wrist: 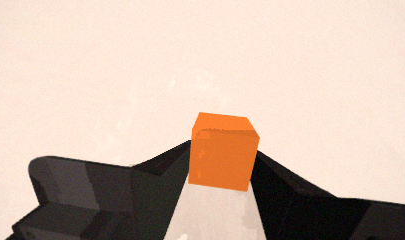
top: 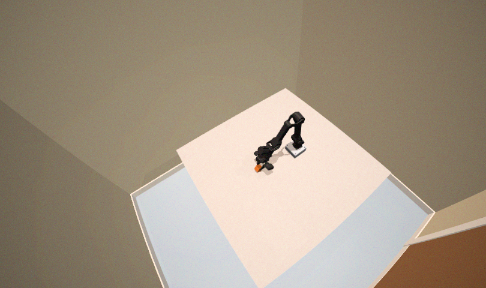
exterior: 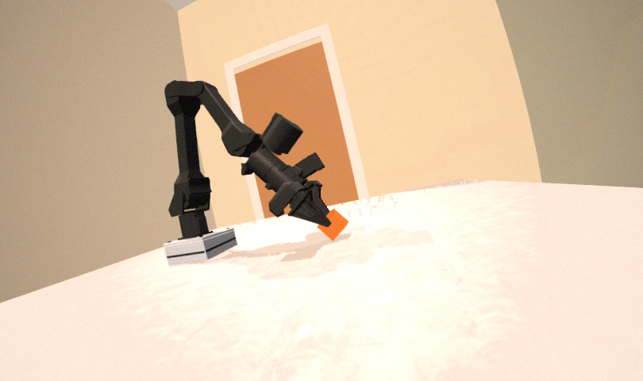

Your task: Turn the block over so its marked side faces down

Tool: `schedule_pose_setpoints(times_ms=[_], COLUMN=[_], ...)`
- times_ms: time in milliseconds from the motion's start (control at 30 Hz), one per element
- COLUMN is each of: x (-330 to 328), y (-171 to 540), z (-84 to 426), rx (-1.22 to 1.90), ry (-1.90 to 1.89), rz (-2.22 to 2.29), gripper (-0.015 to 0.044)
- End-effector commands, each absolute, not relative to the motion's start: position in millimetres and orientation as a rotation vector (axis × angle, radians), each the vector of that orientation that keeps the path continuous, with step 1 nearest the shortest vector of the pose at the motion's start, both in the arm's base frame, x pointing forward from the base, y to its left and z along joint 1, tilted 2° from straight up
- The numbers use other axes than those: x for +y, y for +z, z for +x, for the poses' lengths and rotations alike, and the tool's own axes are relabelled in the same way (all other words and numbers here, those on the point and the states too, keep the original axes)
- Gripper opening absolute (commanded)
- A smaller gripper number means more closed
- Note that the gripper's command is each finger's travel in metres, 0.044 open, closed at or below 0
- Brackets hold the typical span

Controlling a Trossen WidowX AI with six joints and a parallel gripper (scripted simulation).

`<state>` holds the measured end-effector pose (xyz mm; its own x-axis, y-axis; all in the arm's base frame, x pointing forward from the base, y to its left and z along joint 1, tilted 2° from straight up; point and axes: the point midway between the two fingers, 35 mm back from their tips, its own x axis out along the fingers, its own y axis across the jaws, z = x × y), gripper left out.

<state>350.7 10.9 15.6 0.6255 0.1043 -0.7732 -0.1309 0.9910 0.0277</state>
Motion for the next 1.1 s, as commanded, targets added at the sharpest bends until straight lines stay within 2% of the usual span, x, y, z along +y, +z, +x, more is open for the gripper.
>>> schedule_pose_setpoints(times_ms=[0, 767, 1067], x=[12, 12, 12], y=[11, 5, 9], z=[354, 339, 337], rx=[0.828, 0.510, 0.477], ry=[0.137, 0.140, 0.140], rz=[-0.021, -0.001, 0.001], gripper=[0.0000, 0.0000, 0.0000])
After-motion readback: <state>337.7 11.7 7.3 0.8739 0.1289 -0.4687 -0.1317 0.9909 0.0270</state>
